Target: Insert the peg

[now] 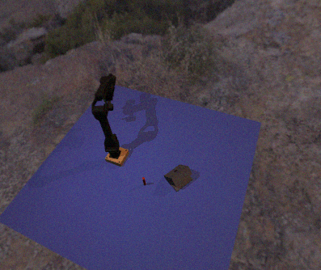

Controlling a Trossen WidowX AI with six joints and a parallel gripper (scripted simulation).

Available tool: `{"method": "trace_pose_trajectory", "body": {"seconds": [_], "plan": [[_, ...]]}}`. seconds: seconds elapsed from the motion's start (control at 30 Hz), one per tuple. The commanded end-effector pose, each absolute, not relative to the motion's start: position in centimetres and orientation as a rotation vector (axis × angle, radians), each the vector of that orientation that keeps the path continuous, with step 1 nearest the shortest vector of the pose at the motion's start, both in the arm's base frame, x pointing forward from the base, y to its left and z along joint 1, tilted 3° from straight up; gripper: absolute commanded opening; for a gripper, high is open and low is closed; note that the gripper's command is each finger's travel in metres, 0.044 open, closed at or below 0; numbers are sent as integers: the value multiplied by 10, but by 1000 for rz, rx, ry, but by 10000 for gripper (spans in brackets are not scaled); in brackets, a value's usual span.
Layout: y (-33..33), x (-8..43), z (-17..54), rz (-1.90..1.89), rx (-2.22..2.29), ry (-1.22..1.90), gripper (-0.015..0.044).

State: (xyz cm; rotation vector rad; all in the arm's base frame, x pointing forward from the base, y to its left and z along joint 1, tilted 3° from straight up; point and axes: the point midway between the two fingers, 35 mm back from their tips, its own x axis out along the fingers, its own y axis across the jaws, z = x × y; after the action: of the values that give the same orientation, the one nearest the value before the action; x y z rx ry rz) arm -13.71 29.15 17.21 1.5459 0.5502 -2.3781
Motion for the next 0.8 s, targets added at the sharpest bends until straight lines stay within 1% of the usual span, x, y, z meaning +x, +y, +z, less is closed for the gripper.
{"method": "trace_pose_trajectory", "body": {"seconds": [0.0, 0.77], "plan": [[297, -122, 169, -2424, 1603, 473, 440], [316, -26, 158, -2707, 1911, -91, 440]]}}
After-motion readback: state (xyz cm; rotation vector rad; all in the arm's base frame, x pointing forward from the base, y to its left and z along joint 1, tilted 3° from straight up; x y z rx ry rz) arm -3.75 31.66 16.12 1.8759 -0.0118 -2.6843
